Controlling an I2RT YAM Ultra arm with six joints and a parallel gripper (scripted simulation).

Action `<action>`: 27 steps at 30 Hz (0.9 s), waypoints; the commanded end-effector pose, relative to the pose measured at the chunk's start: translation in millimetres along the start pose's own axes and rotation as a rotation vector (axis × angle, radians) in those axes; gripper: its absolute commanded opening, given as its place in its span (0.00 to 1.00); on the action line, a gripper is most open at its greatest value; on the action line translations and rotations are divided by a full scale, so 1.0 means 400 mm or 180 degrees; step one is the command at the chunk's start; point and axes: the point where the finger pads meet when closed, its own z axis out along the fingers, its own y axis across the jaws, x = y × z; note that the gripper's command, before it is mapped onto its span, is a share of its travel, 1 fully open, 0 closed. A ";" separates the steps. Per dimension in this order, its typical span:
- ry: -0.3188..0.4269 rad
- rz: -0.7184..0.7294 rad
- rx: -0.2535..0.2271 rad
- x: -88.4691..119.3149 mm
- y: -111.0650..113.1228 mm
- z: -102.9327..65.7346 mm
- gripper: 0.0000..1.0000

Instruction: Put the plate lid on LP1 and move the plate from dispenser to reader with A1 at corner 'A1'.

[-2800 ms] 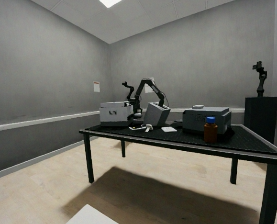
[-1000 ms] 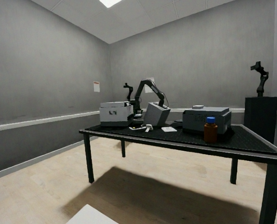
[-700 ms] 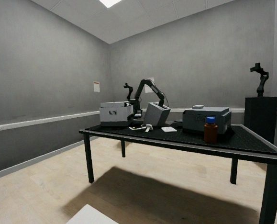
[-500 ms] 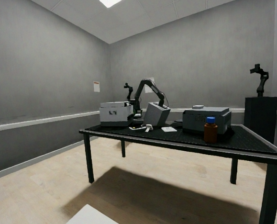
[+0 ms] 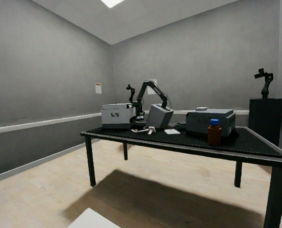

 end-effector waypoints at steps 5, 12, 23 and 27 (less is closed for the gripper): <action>-0.0030 0.0029 -0.0065 -0.006 0.018 0.025 0.86; -0.0012 0.0019 -0.0018 -0.002 0.007 0.007 0.86; -0.0012 0.0019 -0.0018 -0.002 0.007 0.007 1.00; -0.0012 0.0019 -0.0018 -0.002 0.007 0.007 1.00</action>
